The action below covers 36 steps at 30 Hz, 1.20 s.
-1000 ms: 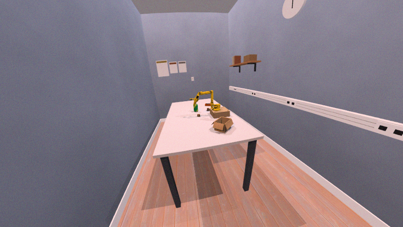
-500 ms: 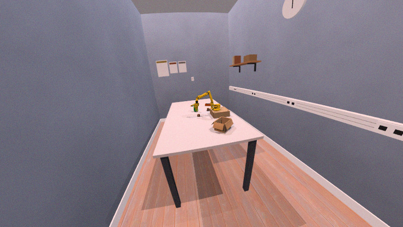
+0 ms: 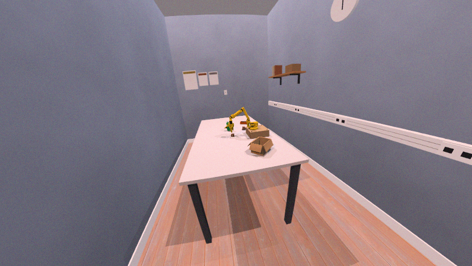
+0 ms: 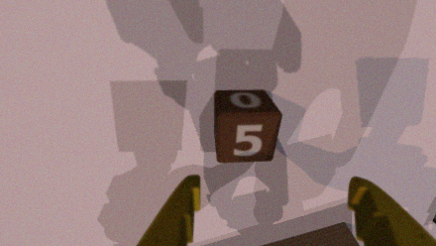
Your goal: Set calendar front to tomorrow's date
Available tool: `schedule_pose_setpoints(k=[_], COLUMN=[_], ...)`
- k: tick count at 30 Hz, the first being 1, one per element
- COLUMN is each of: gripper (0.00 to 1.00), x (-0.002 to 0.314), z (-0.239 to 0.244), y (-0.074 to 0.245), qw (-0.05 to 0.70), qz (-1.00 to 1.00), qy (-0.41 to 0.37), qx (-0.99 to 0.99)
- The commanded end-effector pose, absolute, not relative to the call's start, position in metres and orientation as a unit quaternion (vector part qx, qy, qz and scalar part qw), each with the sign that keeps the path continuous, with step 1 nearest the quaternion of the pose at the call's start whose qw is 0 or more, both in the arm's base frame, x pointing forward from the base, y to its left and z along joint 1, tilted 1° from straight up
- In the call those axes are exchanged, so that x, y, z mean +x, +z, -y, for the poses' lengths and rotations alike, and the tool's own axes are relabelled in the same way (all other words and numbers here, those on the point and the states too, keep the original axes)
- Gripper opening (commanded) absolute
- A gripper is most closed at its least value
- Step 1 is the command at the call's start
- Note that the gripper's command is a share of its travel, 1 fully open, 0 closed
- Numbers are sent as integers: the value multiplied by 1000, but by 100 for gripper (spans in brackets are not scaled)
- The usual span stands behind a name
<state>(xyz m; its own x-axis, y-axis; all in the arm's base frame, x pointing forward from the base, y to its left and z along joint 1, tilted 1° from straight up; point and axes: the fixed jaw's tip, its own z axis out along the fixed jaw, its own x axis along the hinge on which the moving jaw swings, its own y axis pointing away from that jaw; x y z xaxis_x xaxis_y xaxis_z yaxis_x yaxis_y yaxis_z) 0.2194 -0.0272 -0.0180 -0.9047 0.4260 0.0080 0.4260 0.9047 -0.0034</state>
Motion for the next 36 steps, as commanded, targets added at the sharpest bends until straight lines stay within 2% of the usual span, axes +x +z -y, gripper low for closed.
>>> schedule_pose_setpoints(k=[1,36], gripper=[35,35], x=[220,221], z=[25,21], y=[-20,-22], qw=[4,2], qz=[976,976], qy=[0,0], qx=[-218,-218])
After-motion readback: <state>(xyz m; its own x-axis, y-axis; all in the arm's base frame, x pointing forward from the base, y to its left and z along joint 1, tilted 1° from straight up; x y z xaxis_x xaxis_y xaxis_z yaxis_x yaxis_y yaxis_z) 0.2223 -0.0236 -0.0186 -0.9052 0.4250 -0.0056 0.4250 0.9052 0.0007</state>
